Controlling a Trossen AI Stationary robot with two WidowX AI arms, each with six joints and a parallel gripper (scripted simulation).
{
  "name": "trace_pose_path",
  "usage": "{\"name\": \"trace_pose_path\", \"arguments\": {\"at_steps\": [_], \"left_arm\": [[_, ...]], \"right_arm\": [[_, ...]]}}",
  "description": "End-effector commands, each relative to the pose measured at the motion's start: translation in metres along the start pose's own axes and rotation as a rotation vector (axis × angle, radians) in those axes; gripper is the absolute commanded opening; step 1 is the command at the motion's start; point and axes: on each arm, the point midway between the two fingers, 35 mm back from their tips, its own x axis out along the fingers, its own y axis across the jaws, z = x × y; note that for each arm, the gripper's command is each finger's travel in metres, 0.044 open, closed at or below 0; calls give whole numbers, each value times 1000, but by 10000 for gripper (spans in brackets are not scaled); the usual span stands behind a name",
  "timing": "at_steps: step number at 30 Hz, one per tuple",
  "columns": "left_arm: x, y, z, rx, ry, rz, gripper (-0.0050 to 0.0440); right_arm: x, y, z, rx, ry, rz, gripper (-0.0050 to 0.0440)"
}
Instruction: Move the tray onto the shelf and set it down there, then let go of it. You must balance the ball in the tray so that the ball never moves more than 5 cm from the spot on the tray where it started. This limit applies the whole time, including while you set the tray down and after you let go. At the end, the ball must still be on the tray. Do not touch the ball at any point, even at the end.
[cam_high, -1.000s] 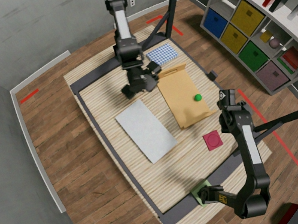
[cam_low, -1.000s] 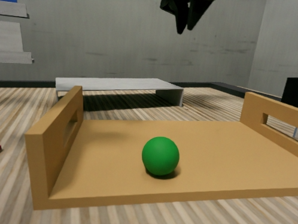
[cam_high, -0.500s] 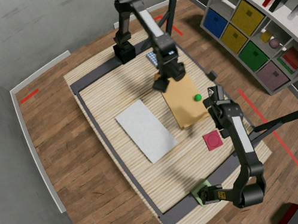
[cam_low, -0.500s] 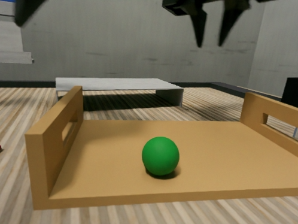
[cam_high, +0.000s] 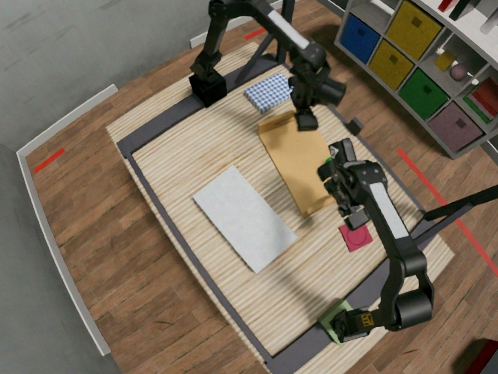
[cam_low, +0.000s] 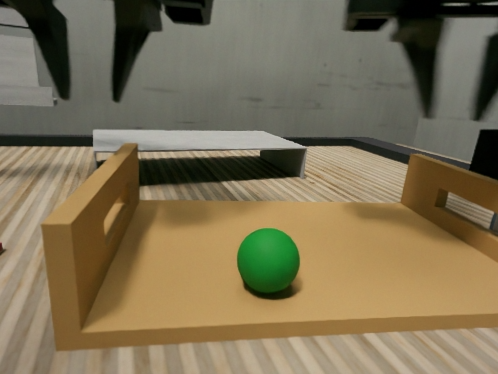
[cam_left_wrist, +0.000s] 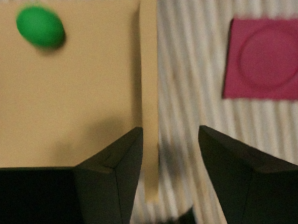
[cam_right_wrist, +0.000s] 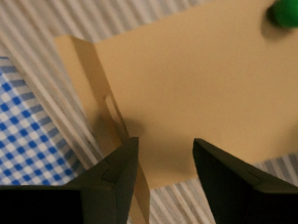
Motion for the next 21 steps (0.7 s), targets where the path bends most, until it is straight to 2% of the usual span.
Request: {"name": "trace_pose_path", "arguments": {"at_steps": [1, 2, 4, 7, 10, 13, 14, 16, 21], "left_arm": [[-4, 15, -19, 10, 91, 26, 166], [-3, 16, -24, 11, 114, 24, 166], [-3, 16, -24, 11, 114, 24, 166], [-1, 20, -38, 14, 176, 16, 166], [0, 22, -44, 16, 201, 11, 166], [-2, 21, -44, 16, 199, 16, 166], [-9, 20, -38, 25, 186, 38, 166], [-3, 21, -38, 17, 183, 26, 166], [-5, 21, -38, 19, 185, 31, 166]], "right_arm": [[13, 36, 23, -171, 42, -7, 166], [13, 43, 31, -211, 42, -16, 166], [13, 43, 31, -211, 42, -16, 166], [17, 63, 46, -314, 51, -35, 166], [25, 74, 42, -355, 83, -25, 166], [21, 72, 46, -352, 67, -35, 166], [10, 66, 47, -328, 38, -53, 166], [11, 68, 46, -320, 39, -41, 166], [11, 68, 45, -318, 40, -40, 166]]}}
